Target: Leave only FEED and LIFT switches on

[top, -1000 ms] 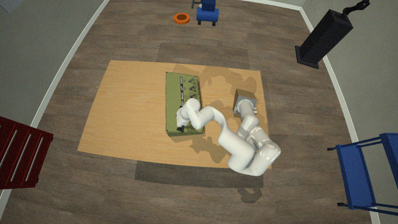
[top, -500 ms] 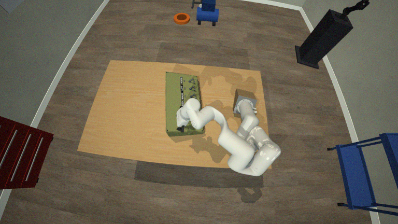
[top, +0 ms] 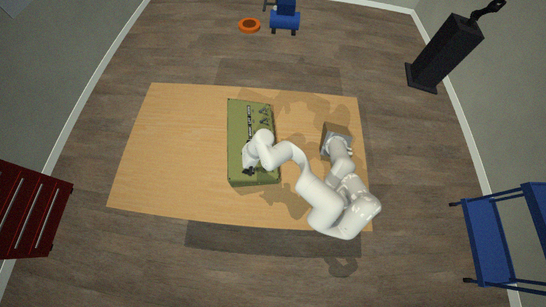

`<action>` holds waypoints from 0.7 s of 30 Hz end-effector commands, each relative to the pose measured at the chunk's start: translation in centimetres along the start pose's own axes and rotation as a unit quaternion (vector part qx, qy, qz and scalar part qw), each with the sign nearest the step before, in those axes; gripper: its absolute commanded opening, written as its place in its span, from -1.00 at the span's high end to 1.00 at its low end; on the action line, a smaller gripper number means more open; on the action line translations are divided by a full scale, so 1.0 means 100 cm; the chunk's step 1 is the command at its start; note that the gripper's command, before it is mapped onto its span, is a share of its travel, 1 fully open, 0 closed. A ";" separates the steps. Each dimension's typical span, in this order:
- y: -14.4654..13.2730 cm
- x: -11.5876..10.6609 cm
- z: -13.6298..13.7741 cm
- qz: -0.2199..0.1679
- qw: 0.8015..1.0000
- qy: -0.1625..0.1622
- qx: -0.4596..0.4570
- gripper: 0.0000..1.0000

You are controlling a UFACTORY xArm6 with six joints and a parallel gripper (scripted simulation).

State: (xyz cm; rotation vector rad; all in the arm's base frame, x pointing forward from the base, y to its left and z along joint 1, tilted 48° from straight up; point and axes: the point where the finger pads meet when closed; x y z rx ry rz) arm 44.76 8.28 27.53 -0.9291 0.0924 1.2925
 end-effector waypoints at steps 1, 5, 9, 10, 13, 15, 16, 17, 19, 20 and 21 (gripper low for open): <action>0.000 -0.001 -0.016 -0.001 1.000 0.000 -0.001 -1.00; 0.001 -0.001 -0.023 -0.001 1.000 0.000 -0.001 -1.00; 0.002 -0.001 -0.035 -0.001 1.000 0.000 -0.001 -1.00; 0.002 -0.001 -0.038 -0.001 1.000 0.000 -0.001 -1.00; 0.003 -0.001 -0.043 -0.001 1.000 0.000 -0.001 -1.00; 0.003 -0.001 -0.045 -0.001 1.000 0.000 -0.001 -1.00; 0.003 -0.001 -0.046 -0.001 1.000 0.000 -0.001 -1.00; 0.003 -0.001 -0.046 -0.001 1.000 0.000 -0.001 -1.00; 0.003 -0.001 -0.047 -0.001 1.000 0.000 -0.001 -1.00; 0.003 -0.001 -0.047 -0.001 1.000 0.000 -0.001 -1.00; 0.003 -0.001 -0.047 -0.001 1.000 0.000 -0.001 -1.00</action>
Point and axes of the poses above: the point where the finger pads meet when closed, its own x axis out along the fingers, its own z axis across the jaws, y = z × x, and after that the axes turned 6 degrees about -x, right-handed
